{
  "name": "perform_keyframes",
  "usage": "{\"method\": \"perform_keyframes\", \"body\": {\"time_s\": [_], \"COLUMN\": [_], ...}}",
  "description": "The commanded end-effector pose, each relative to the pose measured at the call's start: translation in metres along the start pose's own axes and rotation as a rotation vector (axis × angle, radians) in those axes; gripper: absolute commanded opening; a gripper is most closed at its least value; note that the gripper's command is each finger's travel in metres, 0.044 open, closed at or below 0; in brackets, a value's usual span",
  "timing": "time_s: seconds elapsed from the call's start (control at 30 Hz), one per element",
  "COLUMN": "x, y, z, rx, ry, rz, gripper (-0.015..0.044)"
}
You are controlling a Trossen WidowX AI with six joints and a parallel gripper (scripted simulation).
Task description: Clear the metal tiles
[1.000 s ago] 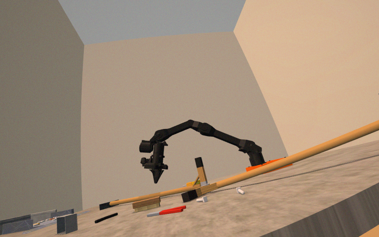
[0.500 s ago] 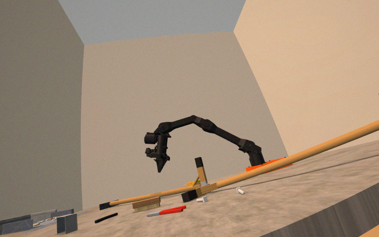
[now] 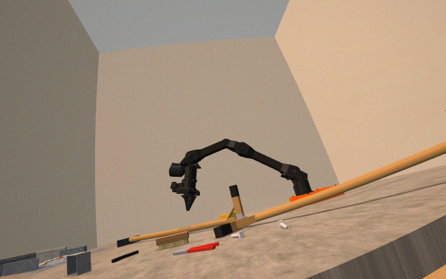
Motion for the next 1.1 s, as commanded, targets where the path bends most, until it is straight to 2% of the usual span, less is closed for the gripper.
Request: {"method": "perform_keyframes", "body": {"time_s": [0.0,0.83,1.07], "x": [-0.003,-0.018,-0.018], "y": [0.000,0.000,0.002], "z": [-0.017,-0.080,-0.082], "rx": [0.003,0.004,0.004], "ry": [0.019,0.052,0.052], "rz": [0.007,0.024,0.025], "gripper": [0.0000,0.0000,0.0000]}}
Point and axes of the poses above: the point midway between the two fingers, 35 mm back from their tips, its own z axis back along the fingers, its own y axis across the jaws, x = y × z, the point moved 9 cm from there along z, back along the fingers
